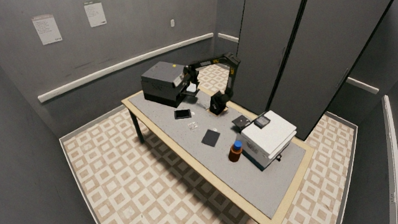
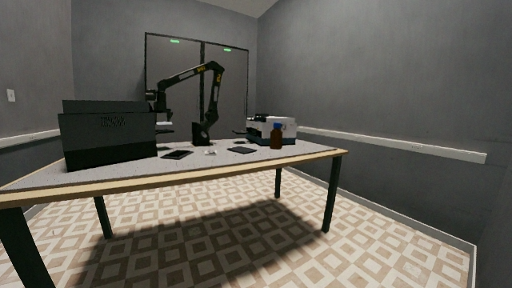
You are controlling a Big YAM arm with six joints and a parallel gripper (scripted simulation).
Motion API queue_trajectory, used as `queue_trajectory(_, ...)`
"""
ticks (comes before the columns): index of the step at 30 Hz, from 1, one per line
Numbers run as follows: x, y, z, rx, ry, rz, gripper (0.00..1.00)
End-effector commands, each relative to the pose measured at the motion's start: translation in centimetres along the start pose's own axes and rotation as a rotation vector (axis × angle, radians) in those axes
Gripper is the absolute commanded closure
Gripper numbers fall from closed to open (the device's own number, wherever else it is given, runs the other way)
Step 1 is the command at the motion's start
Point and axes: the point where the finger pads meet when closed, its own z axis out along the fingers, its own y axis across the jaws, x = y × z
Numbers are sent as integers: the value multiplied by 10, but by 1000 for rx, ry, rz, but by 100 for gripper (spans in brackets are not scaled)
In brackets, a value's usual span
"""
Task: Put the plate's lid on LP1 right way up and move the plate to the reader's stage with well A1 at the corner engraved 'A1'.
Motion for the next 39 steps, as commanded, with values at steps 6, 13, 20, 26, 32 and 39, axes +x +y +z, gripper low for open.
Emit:
queue_trajectory(6,0,8,-3,-21,-3,-15,14)
queue_trajectory(13,0,7,-1,-18,-4,-15,14)
queue_trajectory(20,1,6,0,-14,-5,-17,14)
queue_trajectory(26,2,5,1,-11,-6,-18,14)
queue_trajectory(32,2,4,2,-9,-7,-18,14)
queue_trajectory(39,2,2,3,-4,-6,-17,14)
